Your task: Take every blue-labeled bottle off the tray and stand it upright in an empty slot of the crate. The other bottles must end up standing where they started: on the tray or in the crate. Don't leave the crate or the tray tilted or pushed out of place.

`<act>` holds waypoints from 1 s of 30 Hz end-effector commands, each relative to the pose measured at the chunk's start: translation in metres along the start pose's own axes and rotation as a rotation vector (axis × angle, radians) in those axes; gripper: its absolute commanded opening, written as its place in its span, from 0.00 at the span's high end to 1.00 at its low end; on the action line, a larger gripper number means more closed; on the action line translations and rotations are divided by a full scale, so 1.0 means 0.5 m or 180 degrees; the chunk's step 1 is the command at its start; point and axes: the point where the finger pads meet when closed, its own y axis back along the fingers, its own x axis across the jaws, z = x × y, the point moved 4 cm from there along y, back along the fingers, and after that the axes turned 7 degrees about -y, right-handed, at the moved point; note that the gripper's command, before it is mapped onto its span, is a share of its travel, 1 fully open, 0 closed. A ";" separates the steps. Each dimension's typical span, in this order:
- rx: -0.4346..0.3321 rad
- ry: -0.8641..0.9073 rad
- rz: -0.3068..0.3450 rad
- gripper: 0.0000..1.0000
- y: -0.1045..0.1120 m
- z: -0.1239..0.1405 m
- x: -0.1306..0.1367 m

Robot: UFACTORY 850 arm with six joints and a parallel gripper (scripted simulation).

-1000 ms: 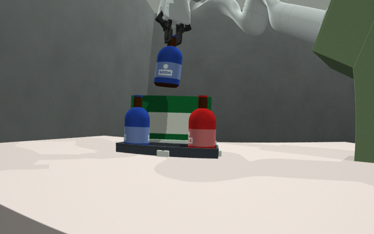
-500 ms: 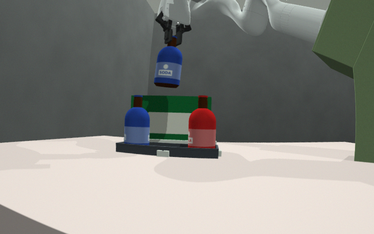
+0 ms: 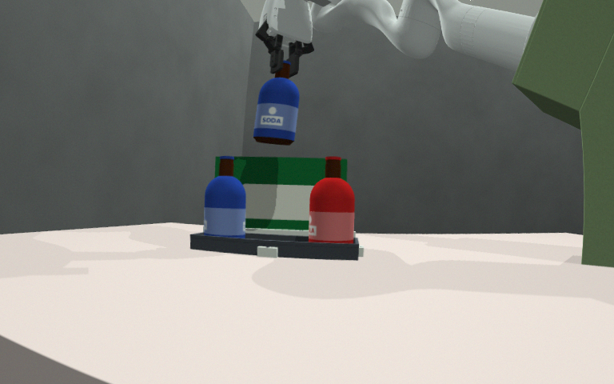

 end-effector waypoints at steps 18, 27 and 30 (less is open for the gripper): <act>0.0001 -0.0001 0.0003 1.00 0.001 0.042 -0.022; 0.0001 -0.0001 0.0003 1.00 0.001 0.071 -0.038; 0.0001 -0.0001 0.0003 1.00 0.001 0.082 -0.044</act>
